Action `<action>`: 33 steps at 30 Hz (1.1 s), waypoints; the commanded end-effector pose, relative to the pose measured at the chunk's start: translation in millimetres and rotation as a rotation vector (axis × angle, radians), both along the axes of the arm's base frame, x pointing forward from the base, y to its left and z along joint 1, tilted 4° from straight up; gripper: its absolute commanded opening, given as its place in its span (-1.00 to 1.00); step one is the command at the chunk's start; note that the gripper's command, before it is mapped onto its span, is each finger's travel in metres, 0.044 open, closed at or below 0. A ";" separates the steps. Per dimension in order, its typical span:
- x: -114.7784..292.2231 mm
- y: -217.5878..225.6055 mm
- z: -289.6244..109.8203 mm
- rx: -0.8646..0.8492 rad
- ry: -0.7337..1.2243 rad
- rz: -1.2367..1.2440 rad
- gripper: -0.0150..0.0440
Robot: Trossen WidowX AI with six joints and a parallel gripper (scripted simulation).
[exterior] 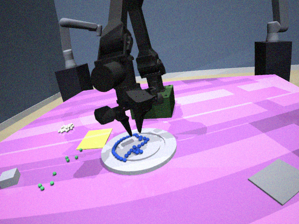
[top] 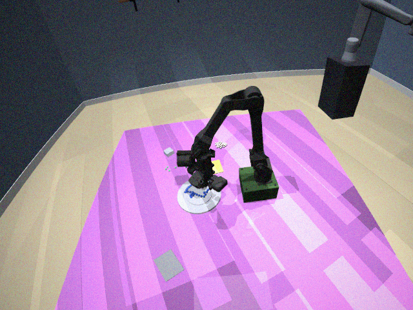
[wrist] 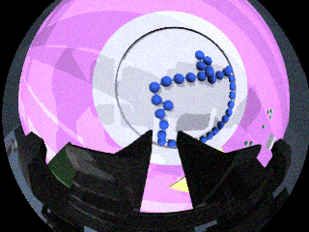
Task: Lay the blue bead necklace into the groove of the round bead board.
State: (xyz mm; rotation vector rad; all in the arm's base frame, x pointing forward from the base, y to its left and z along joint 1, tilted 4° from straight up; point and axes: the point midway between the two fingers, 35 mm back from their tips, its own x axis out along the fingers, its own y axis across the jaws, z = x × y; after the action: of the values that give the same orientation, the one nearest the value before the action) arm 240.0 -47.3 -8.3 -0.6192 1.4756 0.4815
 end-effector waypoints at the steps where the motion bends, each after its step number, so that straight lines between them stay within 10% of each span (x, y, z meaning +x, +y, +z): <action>1: -3.2 -0.4 -7.8 -0.001 0.013 -0.004 -0.08; 8: -3.2 -0.4 -7.8 -0.001 0.013 -0.004 -0.08; 13: -1.8 0.0 -5.6 0.001 0.007 -0.001 -0.49; 33: -1.8 0.0 -5.6 0.001 0.007 -0.001 -0.49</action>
State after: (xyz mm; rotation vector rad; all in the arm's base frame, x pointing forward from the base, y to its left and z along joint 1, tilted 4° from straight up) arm 237.9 -47.2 -14.3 -0.6160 1.4833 0.4846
